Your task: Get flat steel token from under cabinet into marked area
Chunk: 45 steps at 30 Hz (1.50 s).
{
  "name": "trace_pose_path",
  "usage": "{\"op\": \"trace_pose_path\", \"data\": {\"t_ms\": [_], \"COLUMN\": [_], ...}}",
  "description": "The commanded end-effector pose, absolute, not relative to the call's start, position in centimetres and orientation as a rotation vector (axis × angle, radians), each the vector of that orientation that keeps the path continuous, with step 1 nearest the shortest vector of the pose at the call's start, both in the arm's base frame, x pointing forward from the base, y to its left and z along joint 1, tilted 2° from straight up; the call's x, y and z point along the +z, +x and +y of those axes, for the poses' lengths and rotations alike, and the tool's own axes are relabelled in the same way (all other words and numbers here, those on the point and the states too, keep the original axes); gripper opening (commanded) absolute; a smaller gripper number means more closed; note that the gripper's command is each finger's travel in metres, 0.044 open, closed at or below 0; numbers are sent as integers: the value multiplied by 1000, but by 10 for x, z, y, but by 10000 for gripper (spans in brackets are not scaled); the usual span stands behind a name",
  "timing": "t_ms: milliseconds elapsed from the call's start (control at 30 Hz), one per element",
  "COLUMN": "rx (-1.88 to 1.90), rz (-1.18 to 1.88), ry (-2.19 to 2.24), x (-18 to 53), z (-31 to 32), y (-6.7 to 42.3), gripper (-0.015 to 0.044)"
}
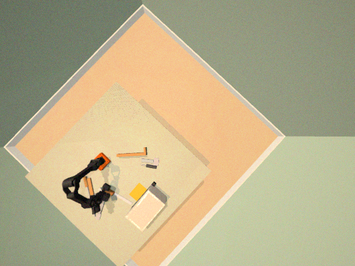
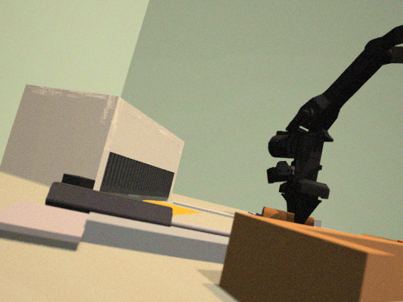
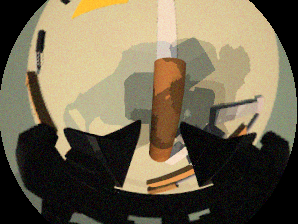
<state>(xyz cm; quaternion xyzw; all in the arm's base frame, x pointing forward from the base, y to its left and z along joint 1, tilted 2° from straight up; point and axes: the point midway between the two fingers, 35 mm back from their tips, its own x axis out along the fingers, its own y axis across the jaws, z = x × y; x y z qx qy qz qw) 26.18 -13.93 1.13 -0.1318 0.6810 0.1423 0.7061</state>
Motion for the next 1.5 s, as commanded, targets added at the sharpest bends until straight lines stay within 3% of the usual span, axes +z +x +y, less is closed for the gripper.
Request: {"op": "trace_pose_path", "data": {"t_ms": [0, 967, 1467], "rx": [301, 301, 315], "rz": [1529, 1529, 1513], "ry": [-289, -289, -292], "x": [9, 9, 11], "z": [-143, -143, -140], "y": [257, 257, 262], "gripper": [270, 270, 169]}}
